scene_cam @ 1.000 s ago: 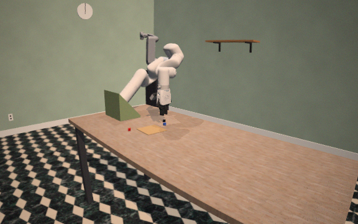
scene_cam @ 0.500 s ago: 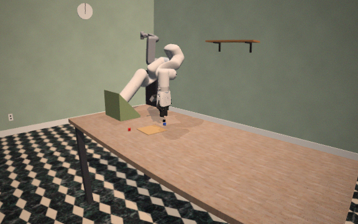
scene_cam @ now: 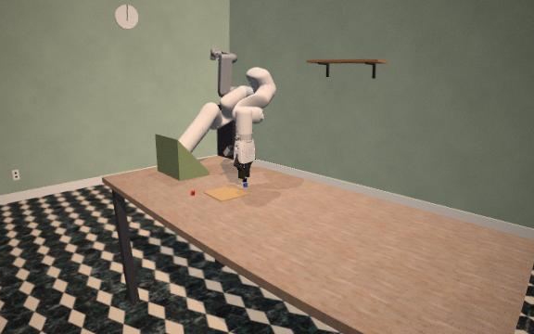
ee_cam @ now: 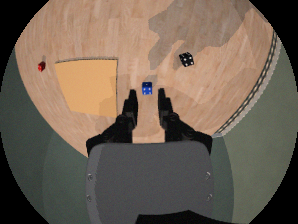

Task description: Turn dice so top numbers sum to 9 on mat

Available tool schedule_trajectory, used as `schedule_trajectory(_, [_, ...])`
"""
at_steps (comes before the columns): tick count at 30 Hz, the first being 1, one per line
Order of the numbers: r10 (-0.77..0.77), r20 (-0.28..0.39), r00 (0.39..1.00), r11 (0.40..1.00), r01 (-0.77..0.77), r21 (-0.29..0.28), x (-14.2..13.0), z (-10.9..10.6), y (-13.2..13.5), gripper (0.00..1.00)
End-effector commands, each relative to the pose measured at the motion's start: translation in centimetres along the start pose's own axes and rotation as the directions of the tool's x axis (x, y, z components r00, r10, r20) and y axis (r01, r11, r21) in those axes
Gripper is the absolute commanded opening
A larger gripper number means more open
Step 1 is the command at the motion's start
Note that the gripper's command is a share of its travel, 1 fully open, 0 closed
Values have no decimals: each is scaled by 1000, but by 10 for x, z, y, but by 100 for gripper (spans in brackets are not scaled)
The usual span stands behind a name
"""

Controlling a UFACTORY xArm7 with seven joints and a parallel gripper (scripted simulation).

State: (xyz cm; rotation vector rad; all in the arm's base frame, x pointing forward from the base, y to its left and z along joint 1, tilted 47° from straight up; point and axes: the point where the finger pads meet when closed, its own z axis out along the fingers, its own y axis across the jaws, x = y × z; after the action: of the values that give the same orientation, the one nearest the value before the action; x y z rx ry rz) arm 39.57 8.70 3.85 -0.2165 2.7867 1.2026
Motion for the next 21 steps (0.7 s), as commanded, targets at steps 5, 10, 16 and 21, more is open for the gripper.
schedule_trajectory(5, [0,4,1000,1000,0,2,-1,9,-1,31])
schedule_trajectory(10, [0,4,1000,1000,0,2,-1,14,-1,31])
schedule_trajectory(16, [0,4,1000,1000,0,2,-1,17,-1,31])
schedule_trajectory(21, [0,4,1000,1000,0,2,-1,18,-1,31])
